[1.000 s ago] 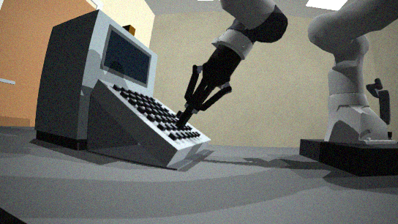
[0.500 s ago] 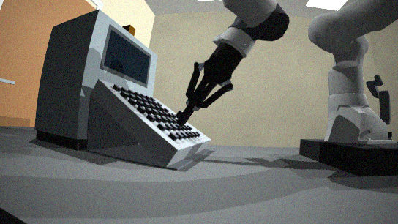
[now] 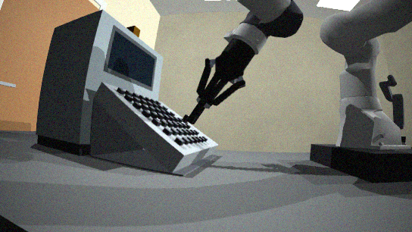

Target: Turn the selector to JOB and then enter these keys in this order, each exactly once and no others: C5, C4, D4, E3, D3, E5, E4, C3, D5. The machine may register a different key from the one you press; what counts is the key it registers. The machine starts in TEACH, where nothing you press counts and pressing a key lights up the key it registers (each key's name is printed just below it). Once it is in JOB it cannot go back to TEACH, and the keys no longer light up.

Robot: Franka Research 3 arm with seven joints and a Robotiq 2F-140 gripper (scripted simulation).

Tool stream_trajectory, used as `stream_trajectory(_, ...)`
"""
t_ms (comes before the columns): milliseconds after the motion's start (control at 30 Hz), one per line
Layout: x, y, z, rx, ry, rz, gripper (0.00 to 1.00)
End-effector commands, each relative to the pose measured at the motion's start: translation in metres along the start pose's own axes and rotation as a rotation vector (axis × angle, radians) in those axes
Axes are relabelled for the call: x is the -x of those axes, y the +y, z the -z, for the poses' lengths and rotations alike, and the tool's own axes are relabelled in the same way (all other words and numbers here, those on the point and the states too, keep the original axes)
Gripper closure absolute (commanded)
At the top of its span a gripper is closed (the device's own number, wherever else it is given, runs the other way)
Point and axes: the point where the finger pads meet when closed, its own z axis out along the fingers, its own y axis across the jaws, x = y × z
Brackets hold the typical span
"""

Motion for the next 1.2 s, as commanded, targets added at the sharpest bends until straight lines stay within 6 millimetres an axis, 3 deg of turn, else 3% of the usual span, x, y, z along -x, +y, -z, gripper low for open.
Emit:
stream_trajectory(0,0.000,0.001,0.003,0.006,0.001,-0.009,0.90)
stream_trajectory(400,0.000,0.000,0.005,0.006,0.001,-0.009,0.90)
stream_trajectory(733,0.000,-0.032,0.005,0.006,0.001,-0.009,0.90)
stream_trajectory(1167,0.000,-0.032,-0.001,0.006,0.001,-0.009,0.90)
